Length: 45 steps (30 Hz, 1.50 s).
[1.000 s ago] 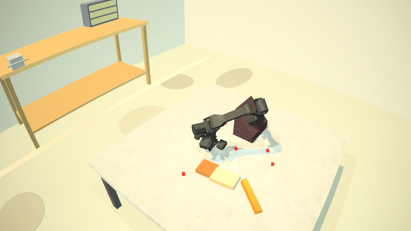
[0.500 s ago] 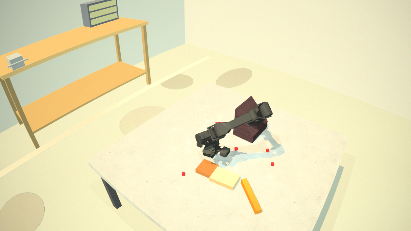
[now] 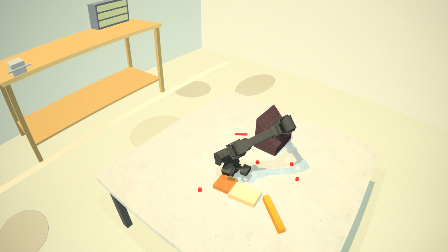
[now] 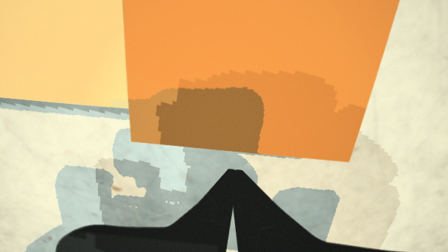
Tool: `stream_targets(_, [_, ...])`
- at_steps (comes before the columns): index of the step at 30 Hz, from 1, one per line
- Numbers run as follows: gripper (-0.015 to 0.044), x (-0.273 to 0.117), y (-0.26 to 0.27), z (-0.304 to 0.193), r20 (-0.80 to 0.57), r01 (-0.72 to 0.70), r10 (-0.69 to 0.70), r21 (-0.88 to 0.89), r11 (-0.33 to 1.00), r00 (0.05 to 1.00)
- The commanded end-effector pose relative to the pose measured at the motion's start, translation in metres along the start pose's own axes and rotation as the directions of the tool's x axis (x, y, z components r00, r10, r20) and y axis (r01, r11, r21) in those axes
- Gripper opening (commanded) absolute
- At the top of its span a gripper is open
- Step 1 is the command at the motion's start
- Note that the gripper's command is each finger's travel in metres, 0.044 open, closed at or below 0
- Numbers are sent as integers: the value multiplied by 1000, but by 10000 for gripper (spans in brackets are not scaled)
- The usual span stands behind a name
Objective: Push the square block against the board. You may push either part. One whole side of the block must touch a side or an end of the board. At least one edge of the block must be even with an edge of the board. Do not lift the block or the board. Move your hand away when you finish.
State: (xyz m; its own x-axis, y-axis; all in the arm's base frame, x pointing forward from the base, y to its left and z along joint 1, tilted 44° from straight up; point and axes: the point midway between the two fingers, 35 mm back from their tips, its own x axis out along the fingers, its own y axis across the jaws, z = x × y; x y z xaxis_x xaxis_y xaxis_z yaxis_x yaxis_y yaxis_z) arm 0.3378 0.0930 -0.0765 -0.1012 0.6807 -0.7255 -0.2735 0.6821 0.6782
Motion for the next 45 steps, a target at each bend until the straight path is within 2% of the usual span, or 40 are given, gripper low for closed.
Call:
stream_targets(1, [0,2,0,4,0,-3,3,3,1000,1000])
stream_targets(45, [0,1,0,29,1,-3,3,2,1000,1000])
